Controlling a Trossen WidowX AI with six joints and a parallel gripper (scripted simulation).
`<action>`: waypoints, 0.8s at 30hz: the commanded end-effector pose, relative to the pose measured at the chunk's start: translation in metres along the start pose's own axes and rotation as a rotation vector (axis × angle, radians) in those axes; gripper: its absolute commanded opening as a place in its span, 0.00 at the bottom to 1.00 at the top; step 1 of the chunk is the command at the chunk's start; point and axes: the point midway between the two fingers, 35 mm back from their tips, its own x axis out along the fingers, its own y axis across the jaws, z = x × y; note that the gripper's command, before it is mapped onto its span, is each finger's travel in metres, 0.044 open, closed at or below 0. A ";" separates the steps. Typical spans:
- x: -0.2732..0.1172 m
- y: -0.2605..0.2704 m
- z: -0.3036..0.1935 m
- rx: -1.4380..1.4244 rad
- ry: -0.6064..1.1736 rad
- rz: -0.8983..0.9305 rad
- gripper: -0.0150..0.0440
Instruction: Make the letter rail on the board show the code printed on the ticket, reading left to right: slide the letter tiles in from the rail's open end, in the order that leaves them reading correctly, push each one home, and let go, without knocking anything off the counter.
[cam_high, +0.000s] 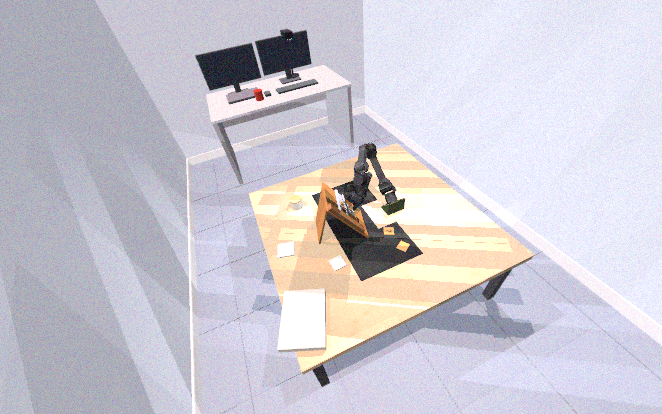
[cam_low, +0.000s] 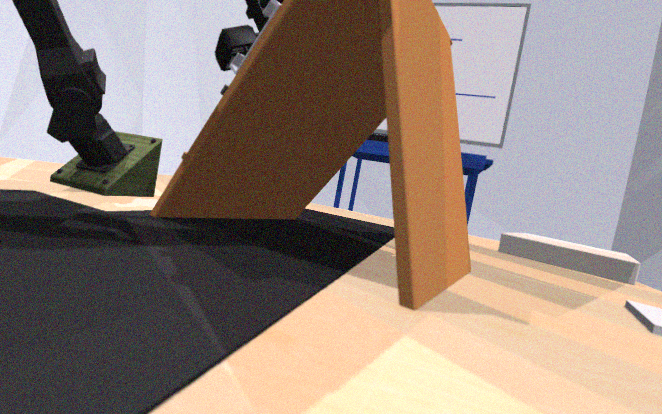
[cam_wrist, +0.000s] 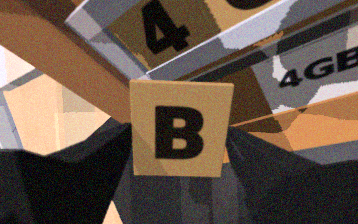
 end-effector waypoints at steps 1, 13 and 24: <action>-0.007 -0.008 0.014 -0.047 -0.038 0.017 0.25; -0.031 -0.040 0.058 -0.208 -0.175 0.037 0.25; -0.053 -0.077 0.091 -0.346 -0.301 0.006 0.25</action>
